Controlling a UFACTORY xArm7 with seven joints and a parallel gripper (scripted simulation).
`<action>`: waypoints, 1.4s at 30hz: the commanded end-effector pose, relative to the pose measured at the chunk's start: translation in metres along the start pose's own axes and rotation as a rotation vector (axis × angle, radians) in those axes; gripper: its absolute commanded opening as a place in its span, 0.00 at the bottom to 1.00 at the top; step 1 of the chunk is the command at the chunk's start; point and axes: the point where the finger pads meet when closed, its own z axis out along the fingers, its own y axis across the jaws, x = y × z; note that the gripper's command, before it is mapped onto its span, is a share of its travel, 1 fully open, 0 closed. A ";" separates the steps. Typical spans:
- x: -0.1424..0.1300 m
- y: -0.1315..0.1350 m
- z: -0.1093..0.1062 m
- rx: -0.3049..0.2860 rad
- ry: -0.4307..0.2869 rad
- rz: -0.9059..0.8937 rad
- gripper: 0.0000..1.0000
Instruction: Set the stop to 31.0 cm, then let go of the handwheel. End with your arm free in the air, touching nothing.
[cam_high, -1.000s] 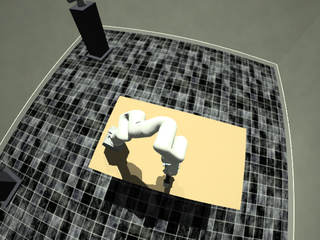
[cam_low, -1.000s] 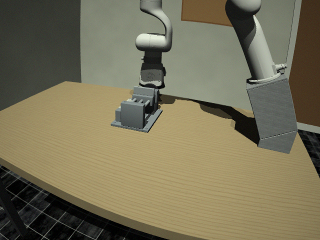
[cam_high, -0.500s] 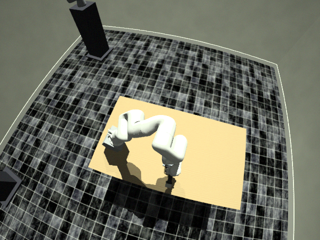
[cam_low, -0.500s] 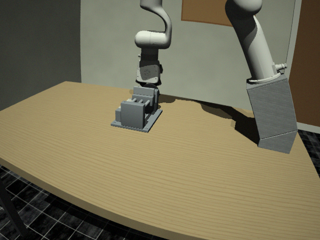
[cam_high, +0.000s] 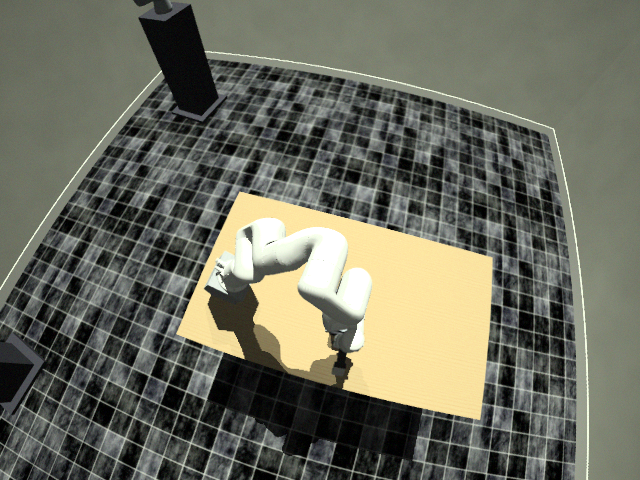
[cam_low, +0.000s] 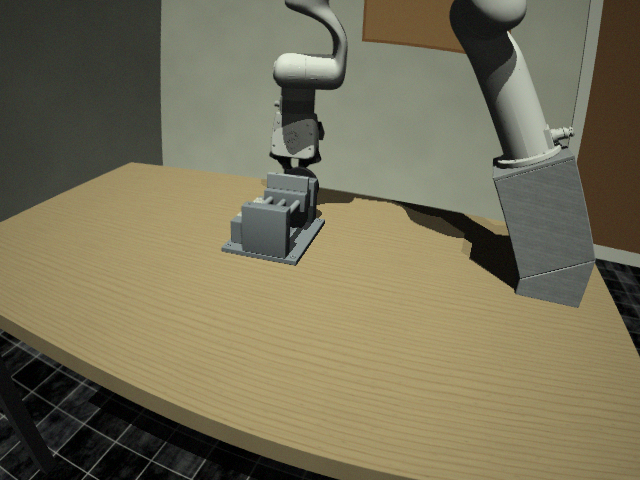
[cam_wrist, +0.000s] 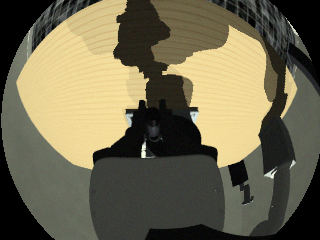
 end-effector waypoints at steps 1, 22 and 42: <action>0.001 0.001 -0.007 -0.004 0.001 0.001 0.06; 0.000 0.015 -0.024 -0.004 0.001 0.001 0.06; 0.000 0.046 -0.020 -0.004 0.001 0.001 0.06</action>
